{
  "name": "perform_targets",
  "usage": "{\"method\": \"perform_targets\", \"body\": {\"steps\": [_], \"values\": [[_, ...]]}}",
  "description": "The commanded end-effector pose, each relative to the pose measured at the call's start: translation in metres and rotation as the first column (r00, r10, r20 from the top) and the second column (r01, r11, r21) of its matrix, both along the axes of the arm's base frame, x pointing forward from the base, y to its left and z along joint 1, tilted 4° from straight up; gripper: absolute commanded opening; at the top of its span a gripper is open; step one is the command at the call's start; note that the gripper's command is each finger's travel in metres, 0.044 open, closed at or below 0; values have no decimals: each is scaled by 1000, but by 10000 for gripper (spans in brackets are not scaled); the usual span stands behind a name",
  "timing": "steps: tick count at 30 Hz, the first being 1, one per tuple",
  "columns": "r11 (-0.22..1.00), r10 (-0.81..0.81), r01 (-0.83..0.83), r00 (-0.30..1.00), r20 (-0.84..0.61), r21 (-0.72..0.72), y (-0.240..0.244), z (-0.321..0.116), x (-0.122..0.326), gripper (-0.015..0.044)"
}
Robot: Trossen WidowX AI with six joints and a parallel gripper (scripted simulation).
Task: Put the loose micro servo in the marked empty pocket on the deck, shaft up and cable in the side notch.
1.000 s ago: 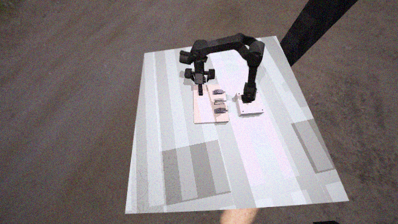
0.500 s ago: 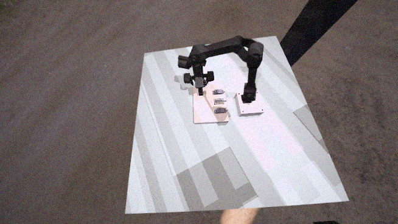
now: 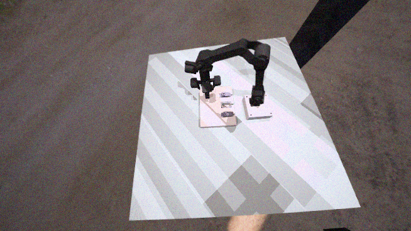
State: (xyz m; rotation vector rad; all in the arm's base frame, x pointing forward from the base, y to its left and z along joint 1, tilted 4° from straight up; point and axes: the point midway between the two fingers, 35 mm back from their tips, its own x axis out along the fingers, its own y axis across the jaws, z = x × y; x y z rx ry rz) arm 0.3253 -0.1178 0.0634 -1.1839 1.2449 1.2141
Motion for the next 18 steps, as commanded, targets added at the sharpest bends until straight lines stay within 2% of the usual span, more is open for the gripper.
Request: {"method": "perform_targets", "body": {"steps": [1, 5, 18], "values": [[1000, 6, -6, 1000, -6, 6, 1, -9, -1, 440], [1000, 6, -6, 1000, -6, 6, 1, -13, -2, 440], [1000, 6, -6, 1000, -6, 6, 1, -13, -2, 99]]}}
